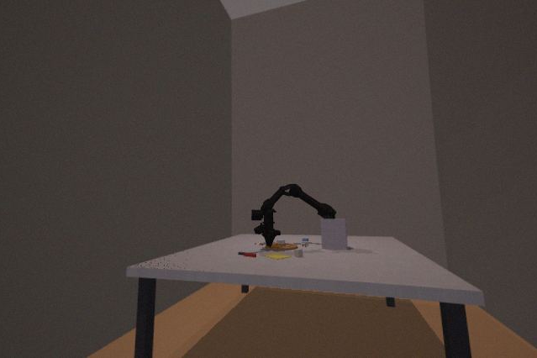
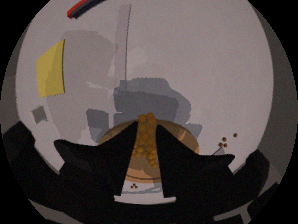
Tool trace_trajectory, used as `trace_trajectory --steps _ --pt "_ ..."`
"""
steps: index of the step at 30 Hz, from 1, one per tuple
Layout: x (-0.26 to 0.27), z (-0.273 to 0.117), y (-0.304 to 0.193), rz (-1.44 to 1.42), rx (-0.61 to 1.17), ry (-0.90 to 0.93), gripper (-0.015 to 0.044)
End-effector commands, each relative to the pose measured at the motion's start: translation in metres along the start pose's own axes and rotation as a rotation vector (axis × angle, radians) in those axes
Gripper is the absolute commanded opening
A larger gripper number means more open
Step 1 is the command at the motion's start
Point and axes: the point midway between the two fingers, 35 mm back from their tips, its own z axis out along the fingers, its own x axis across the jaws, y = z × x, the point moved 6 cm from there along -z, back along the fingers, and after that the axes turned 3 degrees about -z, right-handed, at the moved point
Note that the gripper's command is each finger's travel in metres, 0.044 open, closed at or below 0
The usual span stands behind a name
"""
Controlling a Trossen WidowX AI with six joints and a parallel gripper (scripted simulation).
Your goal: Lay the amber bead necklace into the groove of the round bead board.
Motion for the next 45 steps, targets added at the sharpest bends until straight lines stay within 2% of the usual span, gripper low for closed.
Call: trace_trajectory --steps 1,29,37,45 --pt "0.000 0.000 0.000 0.001 0.000 0.000 0.0000" --pt "0.000 0.000 0.000 0.001 0.001 0.000 0.0000" --pt "0.000 -0.023 0.000 -0.004 0.003 -0.002 0.0000" --pt "0.002 -0.025 -0.008 -0.005 0.004 -0.002 0.0000"
